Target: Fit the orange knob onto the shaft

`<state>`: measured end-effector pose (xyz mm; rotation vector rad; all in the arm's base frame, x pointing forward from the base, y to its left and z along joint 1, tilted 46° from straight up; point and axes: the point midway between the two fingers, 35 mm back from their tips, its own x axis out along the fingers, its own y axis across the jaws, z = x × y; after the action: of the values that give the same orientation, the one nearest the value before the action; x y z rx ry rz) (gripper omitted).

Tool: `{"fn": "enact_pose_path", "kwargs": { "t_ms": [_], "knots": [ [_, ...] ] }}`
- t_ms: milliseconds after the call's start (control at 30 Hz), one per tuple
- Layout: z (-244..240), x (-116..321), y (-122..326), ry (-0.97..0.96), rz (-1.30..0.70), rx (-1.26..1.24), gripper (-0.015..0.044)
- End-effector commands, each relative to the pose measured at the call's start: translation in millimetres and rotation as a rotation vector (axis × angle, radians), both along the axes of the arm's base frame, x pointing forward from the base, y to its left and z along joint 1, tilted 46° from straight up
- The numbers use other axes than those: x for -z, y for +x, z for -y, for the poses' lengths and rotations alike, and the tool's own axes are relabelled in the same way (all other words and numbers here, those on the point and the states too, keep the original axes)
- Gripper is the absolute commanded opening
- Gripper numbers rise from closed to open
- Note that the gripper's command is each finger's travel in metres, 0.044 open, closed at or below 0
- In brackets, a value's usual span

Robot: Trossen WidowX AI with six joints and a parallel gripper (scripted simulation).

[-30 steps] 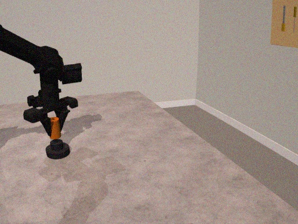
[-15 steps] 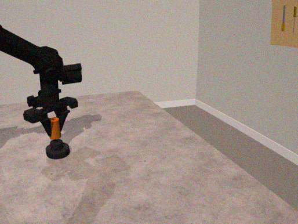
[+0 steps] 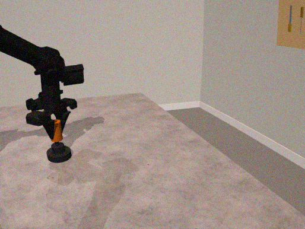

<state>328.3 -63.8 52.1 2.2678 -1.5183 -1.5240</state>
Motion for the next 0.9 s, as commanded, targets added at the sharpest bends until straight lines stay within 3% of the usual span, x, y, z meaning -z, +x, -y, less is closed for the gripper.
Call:
{"fn": "enact_pose_path", "kwargs": {
  "t_ms": [0,467,867],
  "knots": [
    [1.2,0.6,-0.3,-0.002,-0.007,-0.01,0.0],
    [-1.8,-1.2,-1.2,-0.002,-0.007,-0.01,0.0],
    [0.2,0.9,0.3,-0.013,-0.156,-0.156,0.0]
  ]
}}
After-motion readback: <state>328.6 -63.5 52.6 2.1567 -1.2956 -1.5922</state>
